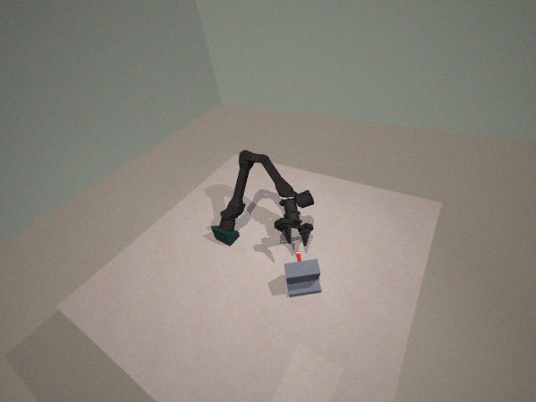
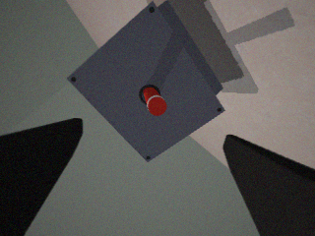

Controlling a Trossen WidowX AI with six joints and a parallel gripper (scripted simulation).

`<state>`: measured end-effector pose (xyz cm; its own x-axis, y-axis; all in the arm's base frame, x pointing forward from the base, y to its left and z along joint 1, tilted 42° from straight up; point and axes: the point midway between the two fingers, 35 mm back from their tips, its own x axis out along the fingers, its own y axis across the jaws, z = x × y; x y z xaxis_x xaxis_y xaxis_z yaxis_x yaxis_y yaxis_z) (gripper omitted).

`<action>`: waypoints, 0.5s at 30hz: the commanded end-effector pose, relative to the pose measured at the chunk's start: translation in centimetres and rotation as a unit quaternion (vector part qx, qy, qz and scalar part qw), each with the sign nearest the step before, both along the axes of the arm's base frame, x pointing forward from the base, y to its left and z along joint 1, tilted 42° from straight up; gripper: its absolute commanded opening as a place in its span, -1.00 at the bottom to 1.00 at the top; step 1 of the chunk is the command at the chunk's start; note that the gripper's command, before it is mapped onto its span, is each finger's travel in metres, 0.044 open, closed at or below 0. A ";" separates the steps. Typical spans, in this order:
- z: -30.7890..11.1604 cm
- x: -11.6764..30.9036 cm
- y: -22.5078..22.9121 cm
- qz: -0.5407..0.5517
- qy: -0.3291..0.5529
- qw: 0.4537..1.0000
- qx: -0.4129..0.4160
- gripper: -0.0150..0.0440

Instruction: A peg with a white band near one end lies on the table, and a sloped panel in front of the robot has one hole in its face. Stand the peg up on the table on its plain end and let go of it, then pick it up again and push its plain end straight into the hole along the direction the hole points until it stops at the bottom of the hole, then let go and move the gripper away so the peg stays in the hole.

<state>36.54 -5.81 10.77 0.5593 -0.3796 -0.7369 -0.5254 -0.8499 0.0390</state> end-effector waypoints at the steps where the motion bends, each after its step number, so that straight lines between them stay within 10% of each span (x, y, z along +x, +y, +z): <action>1: 0.6 -0.3 0.2 -0.002 -0.003 1.000 0.000 1.00; 15: 1.9 -1.5 1.1 -0.001 -0.003 1.000 0.000 1.00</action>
<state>35.29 -4.88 12.31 0.5600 -0.3784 -0.7370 -0.5233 -0.8512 0.0394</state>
